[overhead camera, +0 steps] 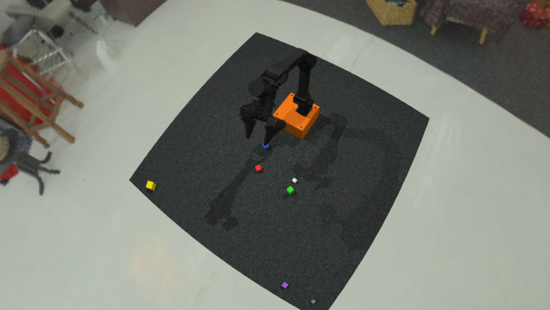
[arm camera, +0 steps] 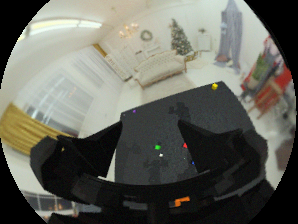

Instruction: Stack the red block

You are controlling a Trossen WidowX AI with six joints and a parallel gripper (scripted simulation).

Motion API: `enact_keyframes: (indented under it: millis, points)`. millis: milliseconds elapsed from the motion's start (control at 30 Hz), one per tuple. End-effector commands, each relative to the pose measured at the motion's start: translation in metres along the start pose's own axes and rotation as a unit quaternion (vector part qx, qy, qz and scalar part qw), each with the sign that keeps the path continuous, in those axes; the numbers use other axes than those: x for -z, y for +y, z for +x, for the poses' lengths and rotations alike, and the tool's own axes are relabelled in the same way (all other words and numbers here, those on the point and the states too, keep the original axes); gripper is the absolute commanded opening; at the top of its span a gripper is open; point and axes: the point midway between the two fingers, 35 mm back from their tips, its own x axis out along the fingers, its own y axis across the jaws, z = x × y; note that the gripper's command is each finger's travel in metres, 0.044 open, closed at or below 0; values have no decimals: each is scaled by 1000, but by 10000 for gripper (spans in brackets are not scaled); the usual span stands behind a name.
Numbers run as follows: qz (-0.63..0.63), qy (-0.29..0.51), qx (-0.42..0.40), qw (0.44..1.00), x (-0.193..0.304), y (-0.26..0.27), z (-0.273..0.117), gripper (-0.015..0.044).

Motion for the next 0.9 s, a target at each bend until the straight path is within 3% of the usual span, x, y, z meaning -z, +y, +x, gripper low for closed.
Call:
enact_keyframes:
  millis: [0,433,667,867]
  points:
    - [22,49,40,998,21,-25,36,440]
    - [86,245,195,946,136,-130,139,440]
    - [109,348,272,891,212,-183,161,440]
    - [114,384,297,867,236,-204,165,440]
